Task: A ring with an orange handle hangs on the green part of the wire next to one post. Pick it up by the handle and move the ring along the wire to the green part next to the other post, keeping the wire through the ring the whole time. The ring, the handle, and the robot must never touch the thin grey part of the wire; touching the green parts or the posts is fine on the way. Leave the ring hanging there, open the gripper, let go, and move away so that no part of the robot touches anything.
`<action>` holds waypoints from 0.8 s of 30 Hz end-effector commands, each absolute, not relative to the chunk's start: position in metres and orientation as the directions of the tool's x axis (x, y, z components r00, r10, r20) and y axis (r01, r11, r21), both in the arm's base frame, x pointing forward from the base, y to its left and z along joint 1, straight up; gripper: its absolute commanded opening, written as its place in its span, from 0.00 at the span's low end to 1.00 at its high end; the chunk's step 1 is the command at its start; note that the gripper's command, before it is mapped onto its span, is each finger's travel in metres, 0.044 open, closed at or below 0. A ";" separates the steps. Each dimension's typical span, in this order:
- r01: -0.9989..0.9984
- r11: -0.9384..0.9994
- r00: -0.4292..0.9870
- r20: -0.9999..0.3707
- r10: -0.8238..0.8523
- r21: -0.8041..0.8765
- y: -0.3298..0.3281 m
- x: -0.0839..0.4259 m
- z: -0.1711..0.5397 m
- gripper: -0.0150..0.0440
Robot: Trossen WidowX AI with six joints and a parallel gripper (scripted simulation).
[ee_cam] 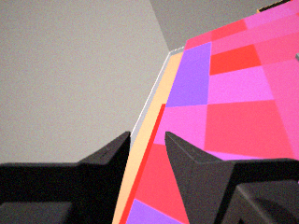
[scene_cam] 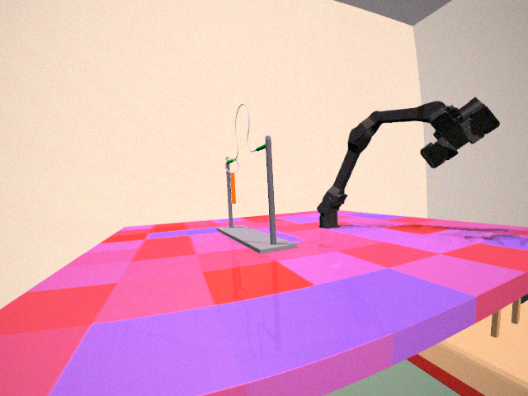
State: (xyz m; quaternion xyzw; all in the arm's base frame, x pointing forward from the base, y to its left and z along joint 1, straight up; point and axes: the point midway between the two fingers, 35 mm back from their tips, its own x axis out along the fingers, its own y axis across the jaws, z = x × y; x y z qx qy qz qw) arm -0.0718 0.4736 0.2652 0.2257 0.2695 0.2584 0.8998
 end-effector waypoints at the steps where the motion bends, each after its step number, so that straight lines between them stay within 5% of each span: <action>1: -0.337 0.786 0.722 -0.393 0.569 0.518 0.476 -0.041 0.267 0.53; 24: -0.469 0.815 0.697 -0.425 0.578 0.339 0.470 0.090 0.301 0.53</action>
